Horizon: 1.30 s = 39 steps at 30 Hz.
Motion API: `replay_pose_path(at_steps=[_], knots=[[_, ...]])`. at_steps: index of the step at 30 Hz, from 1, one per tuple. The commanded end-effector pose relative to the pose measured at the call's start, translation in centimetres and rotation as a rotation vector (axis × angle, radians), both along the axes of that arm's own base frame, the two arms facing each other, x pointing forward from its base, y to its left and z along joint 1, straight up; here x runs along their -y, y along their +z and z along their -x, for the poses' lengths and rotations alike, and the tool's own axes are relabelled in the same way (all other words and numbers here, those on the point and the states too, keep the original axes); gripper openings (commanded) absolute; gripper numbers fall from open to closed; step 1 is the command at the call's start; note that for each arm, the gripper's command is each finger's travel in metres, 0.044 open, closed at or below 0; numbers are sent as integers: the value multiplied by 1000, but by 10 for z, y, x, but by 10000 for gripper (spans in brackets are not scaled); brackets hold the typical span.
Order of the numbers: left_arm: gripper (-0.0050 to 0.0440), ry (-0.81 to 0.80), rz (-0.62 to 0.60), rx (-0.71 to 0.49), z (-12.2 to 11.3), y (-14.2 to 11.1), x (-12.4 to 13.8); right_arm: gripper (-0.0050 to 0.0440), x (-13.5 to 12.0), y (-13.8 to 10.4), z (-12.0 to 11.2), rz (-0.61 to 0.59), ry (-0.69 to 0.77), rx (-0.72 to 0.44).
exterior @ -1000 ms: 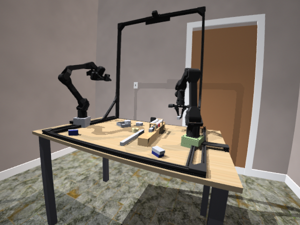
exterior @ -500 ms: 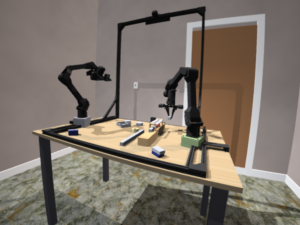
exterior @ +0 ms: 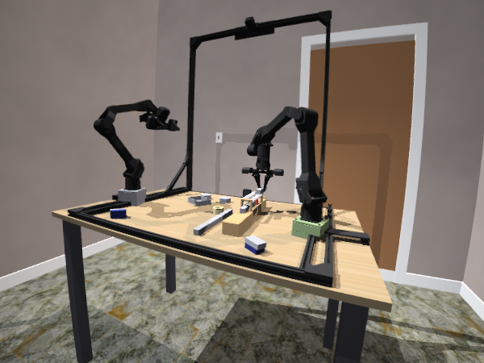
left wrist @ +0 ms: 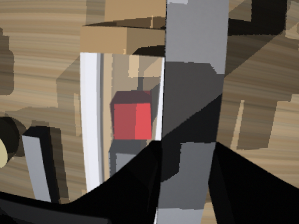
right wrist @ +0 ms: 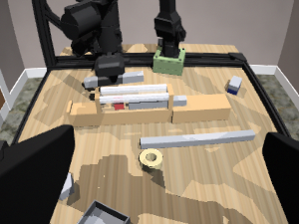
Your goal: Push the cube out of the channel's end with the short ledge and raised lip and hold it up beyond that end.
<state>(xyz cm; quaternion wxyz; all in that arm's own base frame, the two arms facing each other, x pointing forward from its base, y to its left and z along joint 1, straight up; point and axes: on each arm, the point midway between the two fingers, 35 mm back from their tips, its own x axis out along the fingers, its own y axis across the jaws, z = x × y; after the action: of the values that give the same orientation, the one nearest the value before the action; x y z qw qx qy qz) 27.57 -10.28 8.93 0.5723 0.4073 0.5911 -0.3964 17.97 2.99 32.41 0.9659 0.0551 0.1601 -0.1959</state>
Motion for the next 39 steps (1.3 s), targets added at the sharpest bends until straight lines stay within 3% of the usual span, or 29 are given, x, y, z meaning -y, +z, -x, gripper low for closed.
replay_pose_path(at_steps=[1, 17, 19, 34, 39], knots=[[40, -1, 7, 12, -5, 4, -20, 400, 0, 0, 0, -2, -2, 3], [40, -16, 15, 8, -10, 4, -108, 400, 0, 0, 0, -2, -2, 3], [40, -16, 15, 8, -10, 4, -108, 400, 0, 0, 0, -2, -2, 3], [40, -31, 23, 8, 11, 5, -192, 400, 0, 0, 0, -2, -2, 3], [40, -34, 24, 9, 18, 5, -207, 400, 0, 0, 0, -2, -2, 3]])
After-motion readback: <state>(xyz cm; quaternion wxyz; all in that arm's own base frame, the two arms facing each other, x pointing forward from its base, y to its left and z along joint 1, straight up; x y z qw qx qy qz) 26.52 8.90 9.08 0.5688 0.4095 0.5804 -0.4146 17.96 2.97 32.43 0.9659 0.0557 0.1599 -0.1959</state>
